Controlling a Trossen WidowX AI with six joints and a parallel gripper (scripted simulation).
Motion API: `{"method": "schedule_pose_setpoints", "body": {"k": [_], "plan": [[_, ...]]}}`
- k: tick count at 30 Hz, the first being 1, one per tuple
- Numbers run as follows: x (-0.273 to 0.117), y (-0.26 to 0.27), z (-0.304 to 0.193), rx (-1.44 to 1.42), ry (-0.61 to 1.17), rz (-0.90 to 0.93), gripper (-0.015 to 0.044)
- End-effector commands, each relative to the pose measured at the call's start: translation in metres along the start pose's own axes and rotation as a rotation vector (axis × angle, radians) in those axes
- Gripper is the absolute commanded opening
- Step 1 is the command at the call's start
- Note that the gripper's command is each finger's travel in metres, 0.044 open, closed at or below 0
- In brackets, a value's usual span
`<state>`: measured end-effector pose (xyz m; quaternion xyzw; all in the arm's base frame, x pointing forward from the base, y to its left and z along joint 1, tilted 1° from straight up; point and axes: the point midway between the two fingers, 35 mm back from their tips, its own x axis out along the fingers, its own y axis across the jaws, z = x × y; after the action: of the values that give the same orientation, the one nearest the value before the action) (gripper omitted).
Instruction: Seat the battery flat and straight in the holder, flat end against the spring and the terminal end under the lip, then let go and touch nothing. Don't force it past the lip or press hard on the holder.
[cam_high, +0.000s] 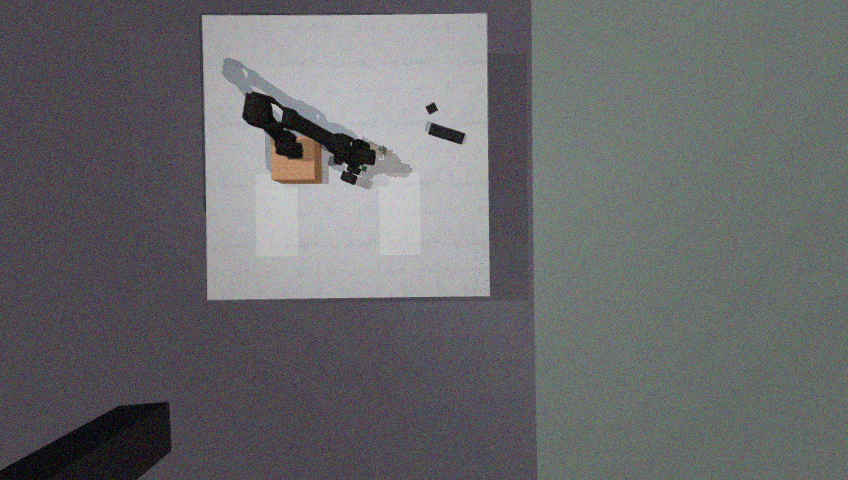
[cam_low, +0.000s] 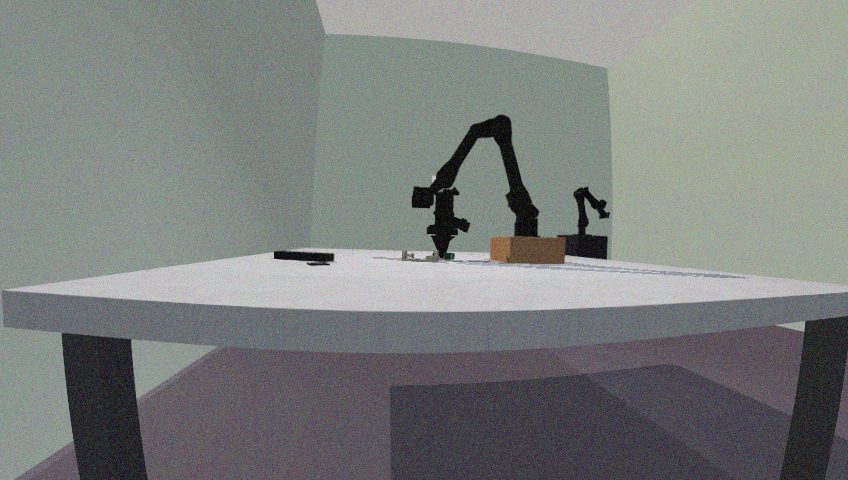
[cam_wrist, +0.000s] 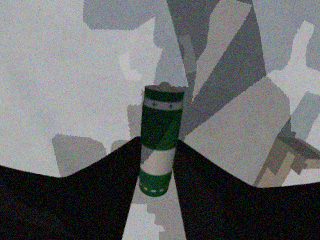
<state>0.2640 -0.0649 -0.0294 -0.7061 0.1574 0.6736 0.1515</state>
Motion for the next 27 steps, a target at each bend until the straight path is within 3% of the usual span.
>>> {"method": "schedule_pose_setpoints", "body": {"k": [1, 5, 11, 27], "plan": [[-0.018, 0.0, 0.0, -0.004, -0.005, -0.001, 0.0069], [-0.046, 0.0, 0.001, -0.004, -0.005, -0.001, 0.0069], [-0.049, -0.004, -0.001, -0.002, -0.005, -0.002, 0.0069], [-0.077, -0.107, -0.044, 0.038, 0.006, -0.016, 0.0069]]}}
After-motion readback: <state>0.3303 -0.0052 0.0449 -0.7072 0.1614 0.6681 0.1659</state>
